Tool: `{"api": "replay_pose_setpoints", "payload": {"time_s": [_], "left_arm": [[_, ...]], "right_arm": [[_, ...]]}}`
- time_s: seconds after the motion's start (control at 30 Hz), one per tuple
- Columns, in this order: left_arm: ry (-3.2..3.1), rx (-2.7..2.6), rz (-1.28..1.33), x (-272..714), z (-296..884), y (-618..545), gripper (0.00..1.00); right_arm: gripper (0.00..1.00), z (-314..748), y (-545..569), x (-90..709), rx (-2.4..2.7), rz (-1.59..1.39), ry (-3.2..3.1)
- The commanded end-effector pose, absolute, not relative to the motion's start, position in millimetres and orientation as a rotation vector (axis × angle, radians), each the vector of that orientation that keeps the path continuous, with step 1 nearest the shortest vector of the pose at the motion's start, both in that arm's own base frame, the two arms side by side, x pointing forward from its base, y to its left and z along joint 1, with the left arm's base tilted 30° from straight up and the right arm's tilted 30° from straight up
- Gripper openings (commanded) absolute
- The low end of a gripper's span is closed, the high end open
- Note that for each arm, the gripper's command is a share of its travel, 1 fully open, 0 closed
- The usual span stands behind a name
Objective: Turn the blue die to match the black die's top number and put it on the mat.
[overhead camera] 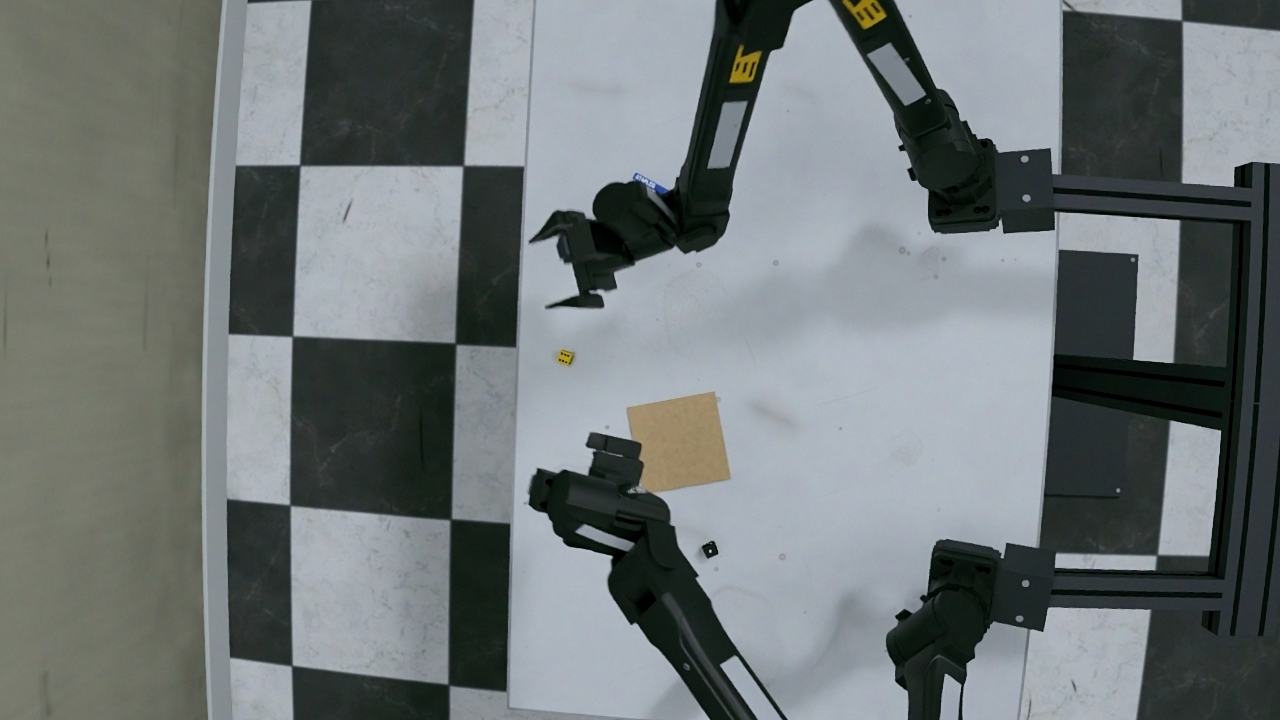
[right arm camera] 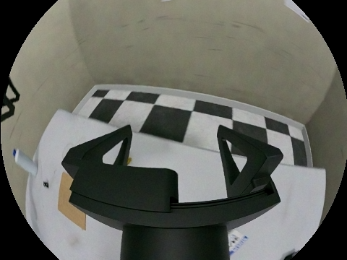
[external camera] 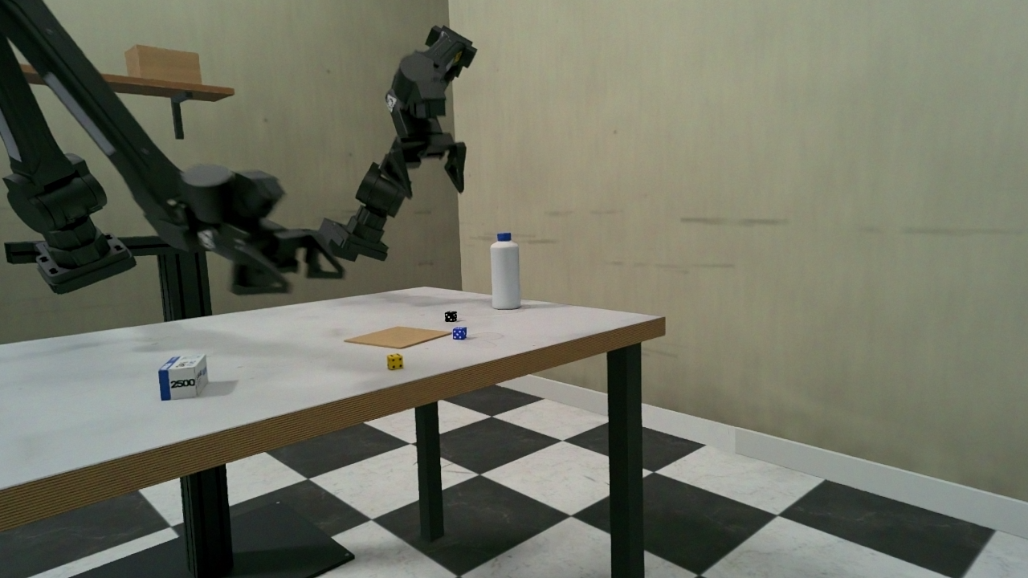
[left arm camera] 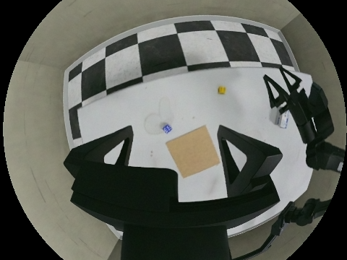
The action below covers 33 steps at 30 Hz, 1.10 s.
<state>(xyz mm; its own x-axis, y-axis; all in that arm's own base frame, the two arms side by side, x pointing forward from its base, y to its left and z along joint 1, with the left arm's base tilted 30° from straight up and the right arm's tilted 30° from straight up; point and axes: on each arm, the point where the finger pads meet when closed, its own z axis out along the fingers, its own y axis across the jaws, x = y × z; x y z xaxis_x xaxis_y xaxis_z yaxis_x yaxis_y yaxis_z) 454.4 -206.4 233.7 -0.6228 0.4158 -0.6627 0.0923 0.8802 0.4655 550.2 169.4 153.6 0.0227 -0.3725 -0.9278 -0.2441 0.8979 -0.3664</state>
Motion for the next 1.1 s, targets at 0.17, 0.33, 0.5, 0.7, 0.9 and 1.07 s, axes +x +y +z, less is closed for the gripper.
{"api": "replay_pose_setpoints", "payload": {"time_s": [0.17, 0.33, 0.5, 0.7, 0.9, 1.07], "left_arm": [[2.132, 0.268, 0.459, 419.1, 189.7, -125.0, 1.0], [2.111, 0.217, 0.449, 389.9, 148.9, -75.2, 1.0], [2.095, 0.173, 0.438, 364.7, 114.6, -34.1, 1.0], [2.105, 0.155, 0.433, 350.7, 90.4, -13.4, 1.0], [2.106, 0.141, 0.417, 345.2, 78.8, -2.8, 1.0], [2.092, 0.125, 0.398, 349.7, 86.2, -5.5, 1.0]], "right_arm": [[1.0, 57.8, 290.5, 566.0, -1.003, 0.032, 1.484], [1.0, -5.5, 347.9, 540.3, -1.239, 0.202, 1.403], [1.0, -51.1, 383.9, 512.0, -1.387, 0.348, 1.329], [1.0, -63.4, 394.3, 501.8, -1.414, 0.413, 1.309], [1.0, -55.1, 396.0, 500.8, -1.408, 0.418, 1.3], [1.0, -55.1, 396.0, 500.8, -1.408, 0.418, 1.3]]}}
